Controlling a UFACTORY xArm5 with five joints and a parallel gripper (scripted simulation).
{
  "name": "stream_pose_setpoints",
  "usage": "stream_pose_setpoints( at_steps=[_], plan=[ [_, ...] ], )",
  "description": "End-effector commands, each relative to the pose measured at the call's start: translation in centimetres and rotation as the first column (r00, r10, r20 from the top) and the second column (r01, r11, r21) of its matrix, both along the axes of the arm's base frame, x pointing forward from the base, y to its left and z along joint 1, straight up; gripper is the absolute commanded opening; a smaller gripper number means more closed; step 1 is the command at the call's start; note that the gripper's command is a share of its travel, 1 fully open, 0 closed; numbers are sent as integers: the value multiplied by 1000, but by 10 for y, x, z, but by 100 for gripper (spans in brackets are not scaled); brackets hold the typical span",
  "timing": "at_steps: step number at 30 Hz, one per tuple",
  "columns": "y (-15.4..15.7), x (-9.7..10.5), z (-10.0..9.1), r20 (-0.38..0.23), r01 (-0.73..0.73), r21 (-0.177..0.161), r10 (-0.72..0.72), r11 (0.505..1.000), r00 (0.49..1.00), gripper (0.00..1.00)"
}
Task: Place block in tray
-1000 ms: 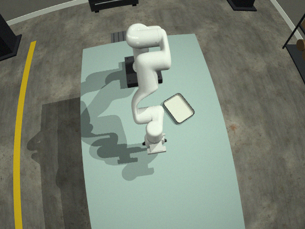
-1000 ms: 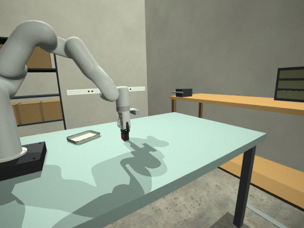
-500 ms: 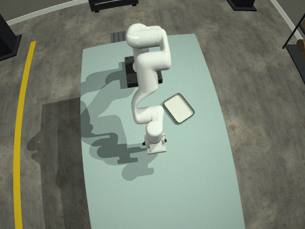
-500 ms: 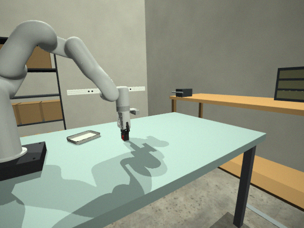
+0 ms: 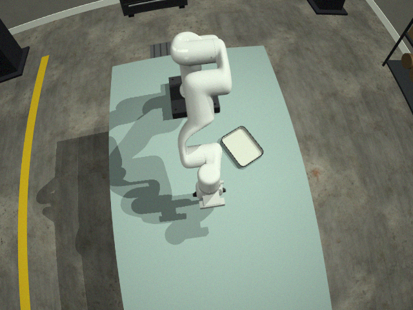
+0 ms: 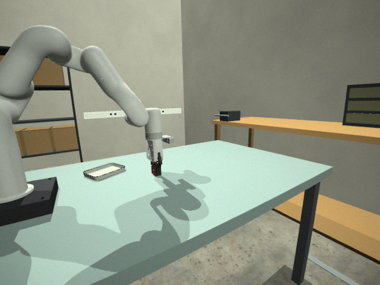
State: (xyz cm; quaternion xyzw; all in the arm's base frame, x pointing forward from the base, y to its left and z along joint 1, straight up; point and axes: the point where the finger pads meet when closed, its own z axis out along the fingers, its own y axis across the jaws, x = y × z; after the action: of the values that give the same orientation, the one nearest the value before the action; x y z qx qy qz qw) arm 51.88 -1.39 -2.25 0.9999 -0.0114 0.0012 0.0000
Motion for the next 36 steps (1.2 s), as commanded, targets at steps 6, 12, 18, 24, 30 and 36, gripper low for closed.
stream_pose_setpoints(
  at_steps=[6,12,18,24,30,36],
  plan=[
    [0,1,6,4,0,0,0,1000,1000,0],
    [0,1,14,4,0,0,0,1000,1000,0],
    [0,1,29,4,0,0,0,1000,1000,0],
    [0,1,43,4,0,0,0,1000,1000,0],
    [0,1,49,4,0,0,0,1000,1000,0],
    [0,1,52,4,0,0,0,1000,1000,0]
  ],
)
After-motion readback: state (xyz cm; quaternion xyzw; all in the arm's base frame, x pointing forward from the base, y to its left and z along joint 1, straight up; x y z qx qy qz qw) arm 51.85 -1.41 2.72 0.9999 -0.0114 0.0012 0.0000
